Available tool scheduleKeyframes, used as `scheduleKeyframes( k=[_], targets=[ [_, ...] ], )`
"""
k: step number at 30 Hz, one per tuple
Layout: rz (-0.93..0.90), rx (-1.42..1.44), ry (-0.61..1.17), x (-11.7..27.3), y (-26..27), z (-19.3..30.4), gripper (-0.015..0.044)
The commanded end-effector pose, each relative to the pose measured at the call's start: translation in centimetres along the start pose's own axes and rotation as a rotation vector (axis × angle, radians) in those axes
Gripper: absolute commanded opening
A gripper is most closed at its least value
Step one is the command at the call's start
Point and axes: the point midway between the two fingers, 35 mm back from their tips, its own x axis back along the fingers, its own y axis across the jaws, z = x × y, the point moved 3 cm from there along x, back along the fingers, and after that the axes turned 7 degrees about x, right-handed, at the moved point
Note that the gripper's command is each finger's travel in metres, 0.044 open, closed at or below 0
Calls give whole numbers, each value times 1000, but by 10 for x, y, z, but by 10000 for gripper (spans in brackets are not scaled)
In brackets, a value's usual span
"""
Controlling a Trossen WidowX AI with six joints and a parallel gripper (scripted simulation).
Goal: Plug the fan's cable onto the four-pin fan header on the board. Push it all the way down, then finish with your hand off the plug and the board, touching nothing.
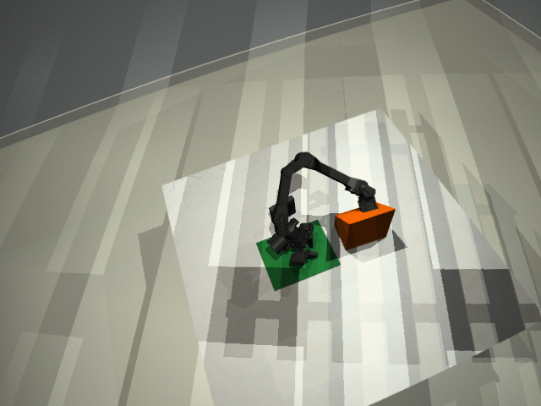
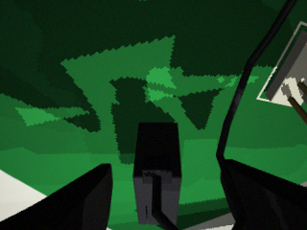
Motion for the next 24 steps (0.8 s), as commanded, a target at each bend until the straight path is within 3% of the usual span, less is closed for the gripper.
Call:
scheduleKeyframes(
  k=[1,19,22,24],
  targets=[
    [-1,0,-1,0,0,0,203],
    [-1,0,-1,0,0,0,83],
    [-1,0,-1,5,1,1,4],
    [-2,1,-1,11,2,3,0]
  ],
)
